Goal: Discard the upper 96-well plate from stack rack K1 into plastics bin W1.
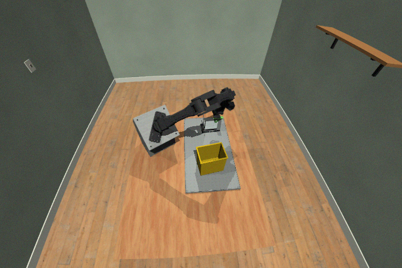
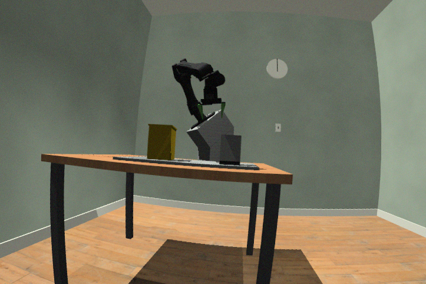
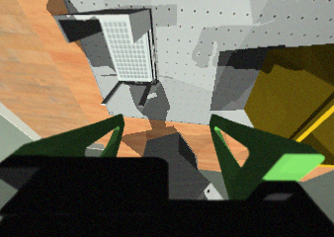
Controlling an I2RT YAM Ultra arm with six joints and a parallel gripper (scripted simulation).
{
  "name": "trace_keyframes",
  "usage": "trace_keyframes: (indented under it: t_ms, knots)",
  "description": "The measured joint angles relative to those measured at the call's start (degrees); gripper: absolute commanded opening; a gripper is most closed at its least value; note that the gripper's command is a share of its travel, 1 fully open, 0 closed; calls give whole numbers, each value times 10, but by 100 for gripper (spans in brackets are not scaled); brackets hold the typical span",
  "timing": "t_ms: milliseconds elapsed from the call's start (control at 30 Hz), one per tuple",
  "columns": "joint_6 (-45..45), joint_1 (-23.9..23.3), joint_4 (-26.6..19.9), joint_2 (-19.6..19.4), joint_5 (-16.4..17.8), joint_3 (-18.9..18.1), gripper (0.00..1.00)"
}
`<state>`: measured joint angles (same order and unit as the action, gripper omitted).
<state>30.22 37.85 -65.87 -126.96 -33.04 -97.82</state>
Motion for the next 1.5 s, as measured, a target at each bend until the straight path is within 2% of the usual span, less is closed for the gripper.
trace_keyframes:
  t_ms: [300,433,767,1500]
  knots:
    - [36,44,11,-82,-34,-53,100]
    - [47,61,14,-104,-46,-60,100]
    - [81,97,18,-174,-75,-120,100]
    - [90,101,15,-171,-79,-120,100]
